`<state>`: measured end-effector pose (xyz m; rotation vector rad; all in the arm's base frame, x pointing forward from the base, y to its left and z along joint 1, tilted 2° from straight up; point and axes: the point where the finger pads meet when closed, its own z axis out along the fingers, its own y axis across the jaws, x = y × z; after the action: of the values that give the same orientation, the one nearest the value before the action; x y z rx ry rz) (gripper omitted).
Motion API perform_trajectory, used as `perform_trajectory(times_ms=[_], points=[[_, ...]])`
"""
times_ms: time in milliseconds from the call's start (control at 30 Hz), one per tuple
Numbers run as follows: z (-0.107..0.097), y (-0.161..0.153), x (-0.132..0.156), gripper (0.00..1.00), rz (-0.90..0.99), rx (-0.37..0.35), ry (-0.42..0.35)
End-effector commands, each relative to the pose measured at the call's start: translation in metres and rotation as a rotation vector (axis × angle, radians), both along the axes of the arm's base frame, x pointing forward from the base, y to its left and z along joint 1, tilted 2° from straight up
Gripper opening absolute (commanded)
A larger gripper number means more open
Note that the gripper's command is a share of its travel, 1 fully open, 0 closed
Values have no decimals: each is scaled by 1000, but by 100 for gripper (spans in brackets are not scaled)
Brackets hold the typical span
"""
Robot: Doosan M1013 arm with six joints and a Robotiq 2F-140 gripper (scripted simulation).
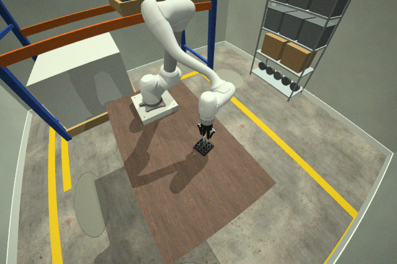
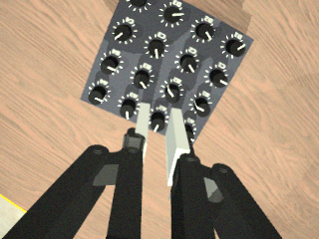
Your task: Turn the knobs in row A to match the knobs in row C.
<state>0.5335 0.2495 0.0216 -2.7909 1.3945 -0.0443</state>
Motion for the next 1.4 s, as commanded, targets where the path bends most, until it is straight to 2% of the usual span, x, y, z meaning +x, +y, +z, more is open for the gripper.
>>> perform_trajectory(times_ms=[0,267,300,1367], points=[[0,0,0,12,0,0,0],[0,0,0,12,0,0,0],[0,0,0,5,0,0,0],[0,0,0,5,0,0,0]])
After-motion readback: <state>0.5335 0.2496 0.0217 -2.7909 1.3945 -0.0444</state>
